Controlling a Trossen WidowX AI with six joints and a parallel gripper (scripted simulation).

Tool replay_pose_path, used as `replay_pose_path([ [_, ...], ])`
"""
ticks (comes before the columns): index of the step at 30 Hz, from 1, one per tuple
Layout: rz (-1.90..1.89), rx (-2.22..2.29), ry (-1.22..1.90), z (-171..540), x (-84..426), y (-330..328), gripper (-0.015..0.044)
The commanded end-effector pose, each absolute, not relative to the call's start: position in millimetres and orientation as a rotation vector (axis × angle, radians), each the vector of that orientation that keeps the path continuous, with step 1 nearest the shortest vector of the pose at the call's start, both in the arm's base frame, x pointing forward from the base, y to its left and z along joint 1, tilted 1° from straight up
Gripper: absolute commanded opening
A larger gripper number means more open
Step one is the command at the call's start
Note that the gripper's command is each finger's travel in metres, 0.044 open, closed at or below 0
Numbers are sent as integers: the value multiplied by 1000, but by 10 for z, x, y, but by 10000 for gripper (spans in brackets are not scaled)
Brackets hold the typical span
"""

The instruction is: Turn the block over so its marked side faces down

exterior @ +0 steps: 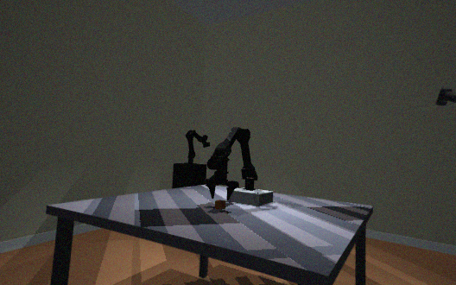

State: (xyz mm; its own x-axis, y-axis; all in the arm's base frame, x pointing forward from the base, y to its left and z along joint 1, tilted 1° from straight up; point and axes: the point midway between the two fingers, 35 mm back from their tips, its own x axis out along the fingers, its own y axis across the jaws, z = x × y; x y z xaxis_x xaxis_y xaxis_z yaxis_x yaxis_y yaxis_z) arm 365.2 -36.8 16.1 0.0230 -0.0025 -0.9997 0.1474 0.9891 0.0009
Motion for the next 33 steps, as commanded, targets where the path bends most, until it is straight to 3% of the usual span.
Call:
replay_pose_path([
  [1,-109,114,1556,56,3640,-360,440],
  [10,-109,114,1557,-66,3637,-359,440],
  [19,-109,114,1557,-66,3637,-359,204],
  [33,-109,114,1557,-66,3637,-359,110],
])
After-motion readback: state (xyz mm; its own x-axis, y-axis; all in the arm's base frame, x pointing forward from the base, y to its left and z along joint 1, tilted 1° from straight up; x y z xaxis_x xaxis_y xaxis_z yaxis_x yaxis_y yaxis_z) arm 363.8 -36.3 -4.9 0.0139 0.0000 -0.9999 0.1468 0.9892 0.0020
